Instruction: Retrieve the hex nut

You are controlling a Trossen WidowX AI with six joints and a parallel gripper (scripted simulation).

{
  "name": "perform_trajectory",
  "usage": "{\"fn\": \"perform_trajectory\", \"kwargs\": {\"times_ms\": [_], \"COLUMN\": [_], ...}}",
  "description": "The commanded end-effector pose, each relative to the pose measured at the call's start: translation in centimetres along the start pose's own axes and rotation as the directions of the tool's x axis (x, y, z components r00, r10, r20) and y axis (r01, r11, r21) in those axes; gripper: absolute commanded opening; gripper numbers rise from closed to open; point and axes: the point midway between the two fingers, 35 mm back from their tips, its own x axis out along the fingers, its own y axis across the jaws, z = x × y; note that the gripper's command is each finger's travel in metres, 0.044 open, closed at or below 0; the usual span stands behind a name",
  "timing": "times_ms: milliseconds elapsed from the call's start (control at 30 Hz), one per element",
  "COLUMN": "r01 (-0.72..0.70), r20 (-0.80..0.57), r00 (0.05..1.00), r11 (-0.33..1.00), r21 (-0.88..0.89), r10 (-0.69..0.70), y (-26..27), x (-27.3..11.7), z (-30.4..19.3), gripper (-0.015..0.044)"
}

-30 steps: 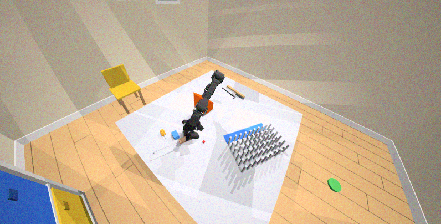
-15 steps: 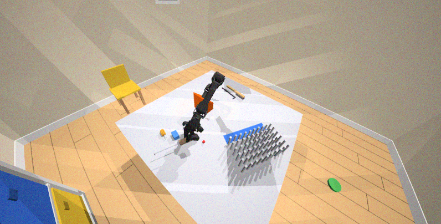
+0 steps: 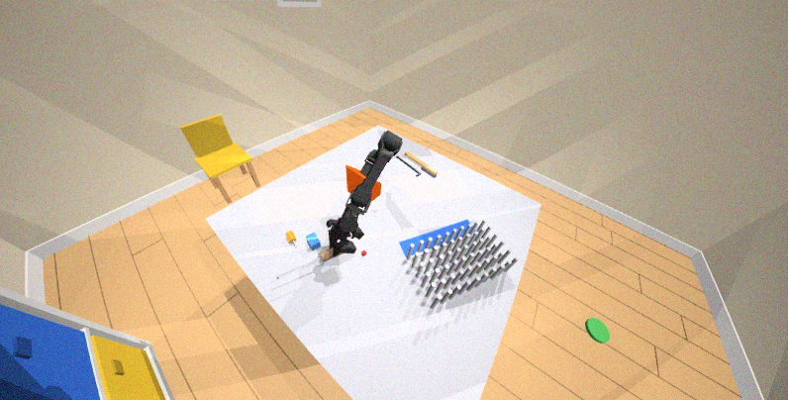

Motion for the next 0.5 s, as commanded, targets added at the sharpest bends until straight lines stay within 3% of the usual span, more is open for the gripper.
{"fn": "perform_trajectory", "kwargs": {"times_ms": [0, 467], "r01": [0.006, 0.006], "r20": [-0.001, 0.000], "r00": [1.000, 1.000], "r11": [1.000, 1.000], "r21": [0.003, 0.003], "r10": [-0.006, -0.006], "y": [0.1, 0.7], "x": [0.3, 1.6], "z": [0.3, 1.3], "gripper": [0.0000, 0.0000]}}
